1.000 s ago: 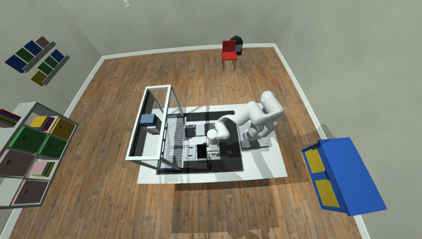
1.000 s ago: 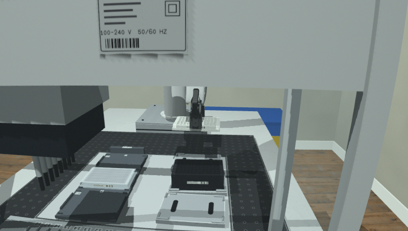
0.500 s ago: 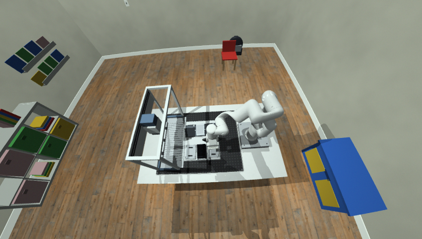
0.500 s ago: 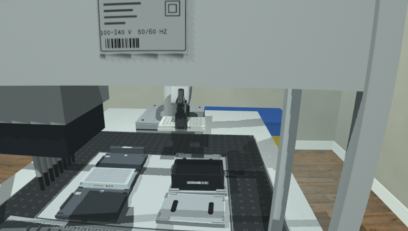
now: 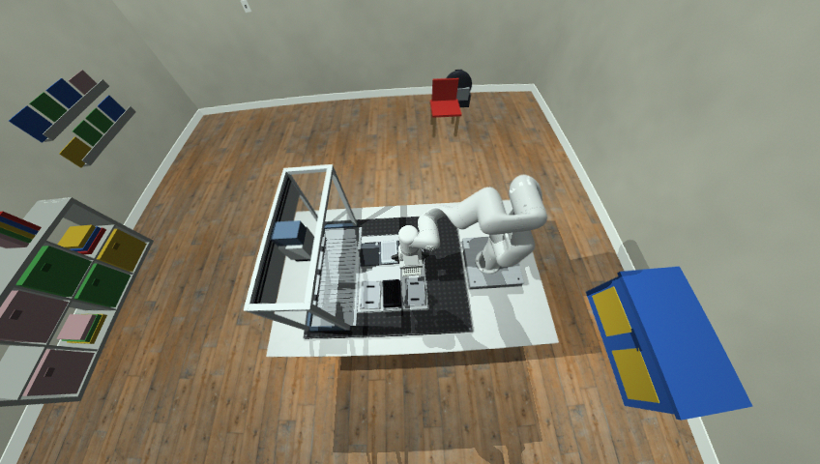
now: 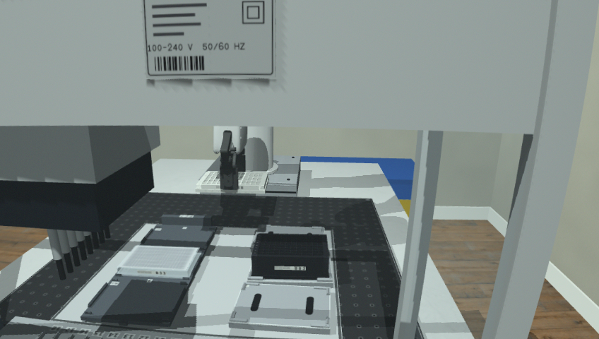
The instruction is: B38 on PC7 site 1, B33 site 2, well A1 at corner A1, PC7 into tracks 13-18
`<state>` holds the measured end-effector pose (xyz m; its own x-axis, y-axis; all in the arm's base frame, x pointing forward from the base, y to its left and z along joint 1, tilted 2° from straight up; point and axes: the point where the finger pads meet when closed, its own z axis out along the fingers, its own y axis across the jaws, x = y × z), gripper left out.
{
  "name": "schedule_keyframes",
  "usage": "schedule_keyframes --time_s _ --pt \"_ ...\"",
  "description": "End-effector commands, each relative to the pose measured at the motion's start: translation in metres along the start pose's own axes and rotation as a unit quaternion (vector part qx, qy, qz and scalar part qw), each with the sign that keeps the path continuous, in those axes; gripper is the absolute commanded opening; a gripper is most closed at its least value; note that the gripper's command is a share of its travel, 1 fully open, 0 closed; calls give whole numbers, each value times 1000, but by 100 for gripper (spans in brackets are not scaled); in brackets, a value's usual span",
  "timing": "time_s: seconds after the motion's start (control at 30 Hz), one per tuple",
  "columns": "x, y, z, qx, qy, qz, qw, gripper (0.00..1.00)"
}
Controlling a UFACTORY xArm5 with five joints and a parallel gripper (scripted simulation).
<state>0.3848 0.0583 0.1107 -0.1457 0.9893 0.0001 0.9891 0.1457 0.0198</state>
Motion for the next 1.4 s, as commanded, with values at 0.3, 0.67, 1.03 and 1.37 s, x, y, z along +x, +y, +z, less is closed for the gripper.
schedule_keyframes --time_s 0.3,0.67,1.03,1.37 --pt "-54 5 0 -1 9 -1 1000 0" --pt "-99 8 1 -1 9 -1 1000 0" --pt "-119 10 1 -1 9 -1 1000 0" --pt "-119 10 1 -1 9 -1 1000 0"
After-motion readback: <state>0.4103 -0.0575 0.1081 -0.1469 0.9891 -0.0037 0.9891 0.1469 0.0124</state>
